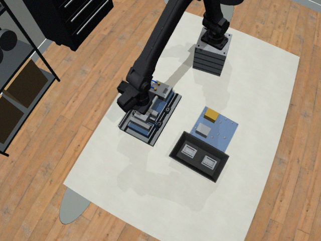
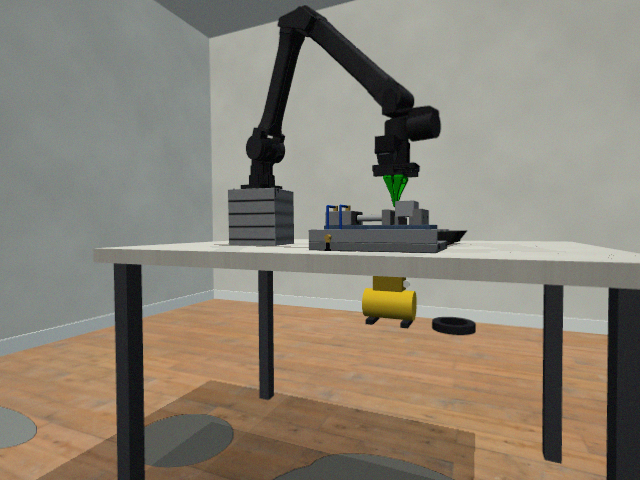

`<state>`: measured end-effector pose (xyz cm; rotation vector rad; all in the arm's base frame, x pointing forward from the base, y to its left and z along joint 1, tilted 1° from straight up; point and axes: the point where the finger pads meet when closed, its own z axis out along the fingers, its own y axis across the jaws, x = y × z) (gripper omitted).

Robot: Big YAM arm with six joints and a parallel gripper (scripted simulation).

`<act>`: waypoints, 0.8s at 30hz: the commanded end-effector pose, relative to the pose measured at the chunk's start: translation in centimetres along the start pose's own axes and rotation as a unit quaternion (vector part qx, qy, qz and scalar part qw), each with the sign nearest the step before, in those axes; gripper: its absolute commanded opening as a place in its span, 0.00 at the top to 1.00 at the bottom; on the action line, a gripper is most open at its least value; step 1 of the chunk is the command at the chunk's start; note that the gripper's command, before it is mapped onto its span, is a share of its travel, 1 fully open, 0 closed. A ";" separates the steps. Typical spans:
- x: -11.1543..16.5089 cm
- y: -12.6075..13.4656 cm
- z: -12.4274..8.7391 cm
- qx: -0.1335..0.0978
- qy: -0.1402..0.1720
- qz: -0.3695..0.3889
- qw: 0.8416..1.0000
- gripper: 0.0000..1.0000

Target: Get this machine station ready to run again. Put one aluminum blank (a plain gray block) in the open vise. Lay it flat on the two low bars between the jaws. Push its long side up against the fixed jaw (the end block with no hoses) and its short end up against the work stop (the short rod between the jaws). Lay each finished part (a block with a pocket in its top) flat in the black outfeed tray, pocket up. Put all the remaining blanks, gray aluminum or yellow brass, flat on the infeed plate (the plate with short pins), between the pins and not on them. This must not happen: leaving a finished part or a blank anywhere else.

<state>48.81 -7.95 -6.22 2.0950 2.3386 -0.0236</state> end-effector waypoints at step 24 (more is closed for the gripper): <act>0.2 3.1 -0.2 -0.018 -0.005 -0.001 1.000 1.00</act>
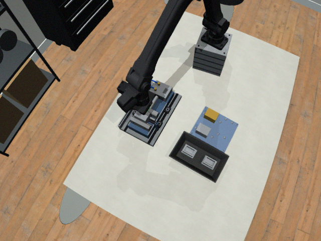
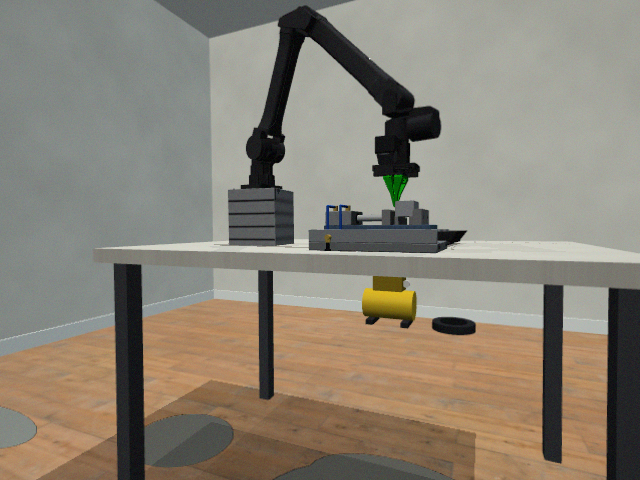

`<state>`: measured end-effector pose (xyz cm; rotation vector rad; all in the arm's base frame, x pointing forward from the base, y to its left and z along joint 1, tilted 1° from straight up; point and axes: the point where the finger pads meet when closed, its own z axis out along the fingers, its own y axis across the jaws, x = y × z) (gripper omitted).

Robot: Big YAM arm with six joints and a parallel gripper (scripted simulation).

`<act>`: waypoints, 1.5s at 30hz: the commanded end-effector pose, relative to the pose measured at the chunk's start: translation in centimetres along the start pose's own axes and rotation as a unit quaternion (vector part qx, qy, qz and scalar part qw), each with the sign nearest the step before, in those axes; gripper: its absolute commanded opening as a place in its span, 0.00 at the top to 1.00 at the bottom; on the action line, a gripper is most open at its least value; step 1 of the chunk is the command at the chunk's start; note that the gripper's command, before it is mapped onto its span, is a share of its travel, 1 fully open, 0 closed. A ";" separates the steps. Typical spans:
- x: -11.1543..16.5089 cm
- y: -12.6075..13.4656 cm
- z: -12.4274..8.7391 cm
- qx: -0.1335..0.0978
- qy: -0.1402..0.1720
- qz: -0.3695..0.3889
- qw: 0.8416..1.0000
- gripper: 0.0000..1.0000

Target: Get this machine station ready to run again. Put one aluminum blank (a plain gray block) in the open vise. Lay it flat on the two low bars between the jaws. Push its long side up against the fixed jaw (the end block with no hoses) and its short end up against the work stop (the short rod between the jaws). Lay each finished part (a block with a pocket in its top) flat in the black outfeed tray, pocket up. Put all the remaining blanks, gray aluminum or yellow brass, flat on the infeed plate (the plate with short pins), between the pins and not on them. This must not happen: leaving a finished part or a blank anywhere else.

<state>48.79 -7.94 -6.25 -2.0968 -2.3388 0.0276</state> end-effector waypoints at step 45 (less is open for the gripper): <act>0.3 1.4 0.2 -0.015 -0.004 -0.005 1.000 1.00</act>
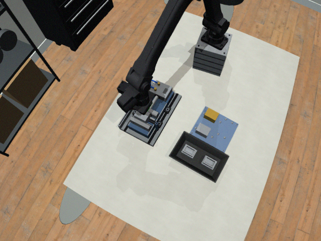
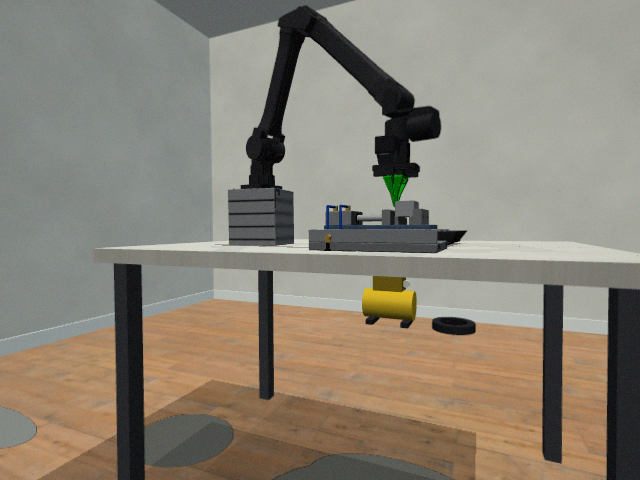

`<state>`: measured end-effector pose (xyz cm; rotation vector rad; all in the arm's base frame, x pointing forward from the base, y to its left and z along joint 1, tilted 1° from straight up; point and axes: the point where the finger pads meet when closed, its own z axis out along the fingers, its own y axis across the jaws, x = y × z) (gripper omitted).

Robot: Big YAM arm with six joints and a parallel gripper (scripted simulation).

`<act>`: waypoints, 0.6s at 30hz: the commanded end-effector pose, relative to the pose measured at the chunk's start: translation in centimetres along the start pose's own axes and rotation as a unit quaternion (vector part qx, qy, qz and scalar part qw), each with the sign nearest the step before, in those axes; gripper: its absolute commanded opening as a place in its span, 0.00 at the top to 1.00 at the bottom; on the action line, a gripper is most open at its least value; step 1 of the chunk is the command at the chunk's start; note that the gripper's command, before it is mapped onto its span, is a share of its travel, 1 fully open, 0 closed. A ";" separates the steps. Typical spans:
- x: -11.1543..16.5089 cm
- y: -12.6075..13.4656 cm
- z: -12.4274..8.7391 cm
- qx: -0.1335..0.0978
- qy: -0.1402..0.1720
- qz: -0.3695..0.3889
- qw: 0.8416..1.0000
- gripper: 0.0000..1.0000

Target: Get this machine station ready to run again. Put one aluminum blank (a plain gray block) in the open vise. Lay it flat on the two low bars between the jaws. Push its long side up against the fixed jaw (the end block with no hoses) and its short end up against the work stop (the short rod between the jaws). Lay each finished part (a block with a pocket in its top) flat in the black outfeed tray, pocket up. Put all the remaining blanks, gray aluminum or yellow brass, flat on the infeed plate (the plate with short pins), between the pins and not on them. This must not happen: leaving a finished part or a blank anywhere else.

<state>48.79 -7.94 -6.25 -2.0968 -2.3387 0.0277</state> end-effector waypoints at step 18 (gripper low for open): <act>-0.3 -0.9 0.0 -0.011 -0.003 -0.002 1.000 1.00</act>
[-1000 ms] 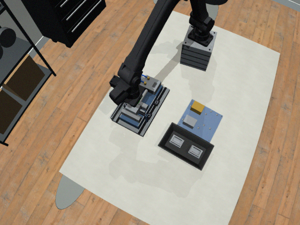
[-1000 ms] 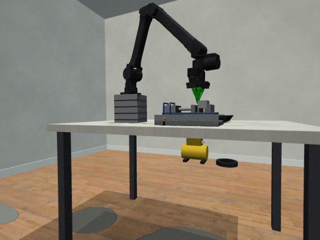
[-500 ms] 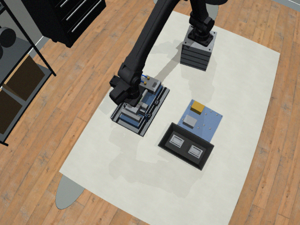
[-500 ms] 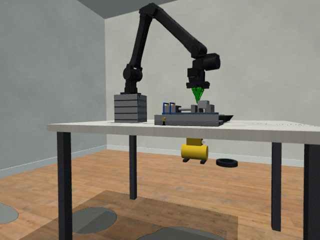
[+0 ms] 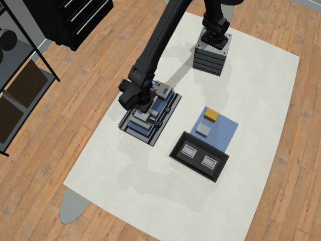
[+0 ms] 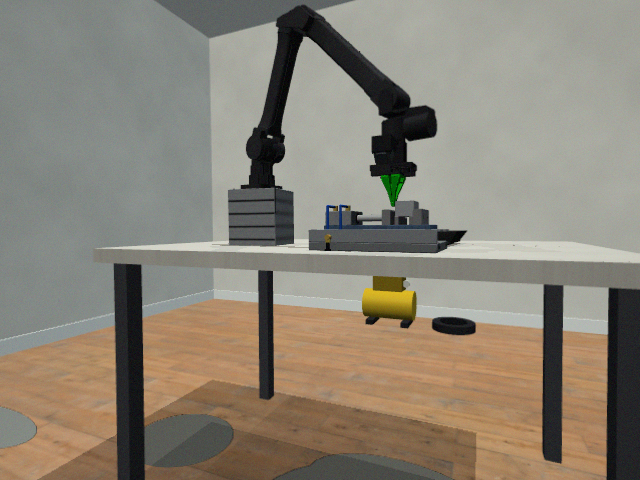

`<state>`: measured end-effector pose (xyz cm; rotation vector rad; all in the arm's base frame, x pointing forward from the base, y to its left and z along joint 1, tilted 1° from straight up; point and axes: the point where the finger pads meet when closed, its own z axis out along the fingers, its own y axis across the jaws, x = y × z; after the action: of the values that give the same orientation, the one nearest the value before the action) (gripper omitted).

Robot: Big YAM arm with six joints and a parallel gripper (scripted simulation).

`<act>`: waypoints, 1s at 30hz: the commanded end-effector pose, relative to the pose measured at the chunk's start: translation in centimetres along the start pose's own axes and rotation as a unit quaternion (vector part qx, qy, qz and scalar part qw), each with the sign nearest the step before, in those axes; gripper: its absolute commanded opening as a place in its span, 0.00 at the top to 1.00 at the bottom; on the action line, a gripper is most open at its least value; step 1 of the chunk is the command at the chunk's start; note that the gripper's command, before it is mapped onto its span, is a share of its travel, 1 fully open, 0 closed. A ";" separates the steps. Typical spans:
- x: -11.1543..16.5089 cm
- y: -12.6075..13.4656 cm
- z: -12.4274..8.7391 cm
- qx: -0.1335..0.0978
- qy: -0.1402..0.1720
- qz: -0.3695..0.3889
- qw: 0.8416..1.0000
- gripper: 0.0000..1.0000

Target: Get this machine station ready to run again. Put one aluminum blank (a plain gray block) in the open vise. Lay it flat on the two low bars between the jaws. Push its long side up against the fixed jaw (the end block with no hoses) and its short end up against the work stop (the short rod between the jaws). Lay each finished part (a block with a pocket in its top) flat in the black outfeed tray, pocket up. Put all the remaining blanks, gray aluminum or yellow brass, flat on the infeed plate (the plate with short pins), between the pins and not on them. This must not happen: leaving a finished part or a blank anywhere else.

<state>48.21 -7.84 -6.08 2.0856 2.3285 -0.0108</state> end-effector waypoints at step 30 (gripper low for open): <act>-1.0 1.1 -6.9 -0.018 -0.005 -0.002 1.000 1.00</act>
<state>47.00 -7.65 -2.20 2.0948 2.3428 -0.0282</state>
